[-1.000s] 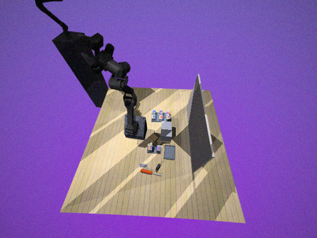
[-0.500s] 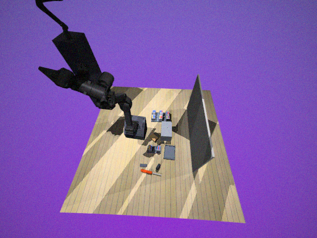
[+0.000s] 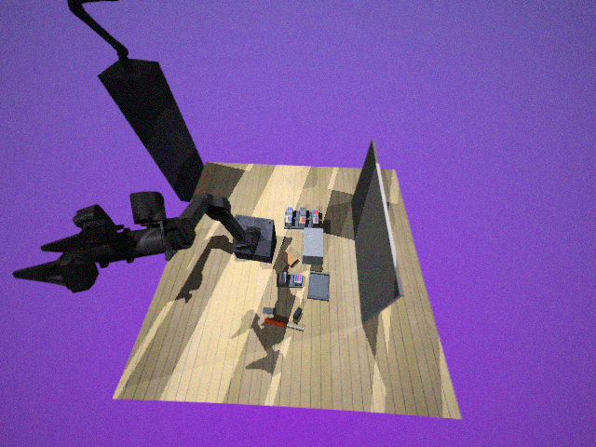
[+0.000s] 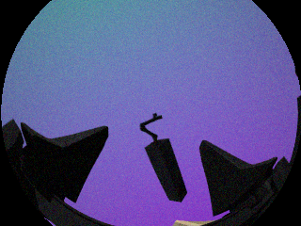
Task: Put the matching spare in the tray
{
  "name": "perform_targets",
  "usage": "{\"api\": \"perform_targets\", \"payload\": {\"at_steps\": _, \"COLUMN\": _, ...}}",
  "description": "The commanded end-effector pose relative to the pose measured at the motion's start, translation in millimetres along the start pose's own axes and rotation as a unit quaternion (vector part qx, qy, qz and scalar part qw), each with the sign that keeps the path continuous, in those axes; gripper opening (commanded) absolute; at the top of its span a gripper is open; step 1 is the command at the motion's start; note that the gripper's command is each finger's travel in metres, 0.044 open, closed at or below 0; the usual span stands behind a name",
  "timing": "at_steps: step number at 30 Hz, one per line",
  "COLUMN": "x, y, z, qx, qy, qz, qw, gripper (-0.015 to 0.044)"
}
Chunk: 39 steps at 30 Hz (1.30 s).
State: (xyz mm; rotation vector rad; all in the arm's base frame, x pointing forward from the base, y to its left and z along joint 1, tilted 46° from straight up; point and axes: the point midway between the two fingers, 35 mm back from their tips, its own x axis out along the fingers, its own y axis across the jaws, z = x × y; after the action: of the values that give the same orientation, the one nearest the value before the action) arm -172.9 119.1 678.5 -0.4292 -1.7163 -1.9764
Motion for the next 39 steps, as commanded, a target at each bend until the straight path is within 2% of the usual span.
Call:
{"api": "perform_targets", "payload": {"at_steps": 1, "x": 5, "y": 29, "z": -68, "qx": -0.029, "qy": 0.071, "qz": 0.038, "qw": 0.996, "gripper": 0.044}}
{"api": "perform_targets", "payload": {"at_steps": 10, "x": -28, "y": 84, "z": -205, "qx": -0.081, "qy": 0.224, "qz": 0.132, "qw": 0.962, "gripper": 0.044}}
{"api": "perform_targets", "payload": {"at_steps": 21, "x": -122, "y": 129, "z": -319, "qx": -0.138, "qy": 0.346, "qz": 0.24, "qw": 0.897, "gripper": 0.044}}
{"api": "perform_targets", "payload": {"at_steps": 27, "x": -183, "y": 148, "z": -358, "qx": -0.17, "qy": 0.396, "qz": 0.306, "qw": 0.849, "gripper": 0.044}}
{"api": "perform_targets", "payload": {"at_steps": 33, "x": -196, "y": 158, "z": -362, "qx": -0.162, "qy": 0.395, "qz": 0.353, "qw": 0.832, "gripper": 0.044}}
{"api": "perform_targets", "payload": {"at_steps": 39, "x": -283, "y": 169, "z": -400, "qx": -0.184, "qy": 0.468, "qz": 0.413, "qw": 0.759, "gripper": 0.044}}
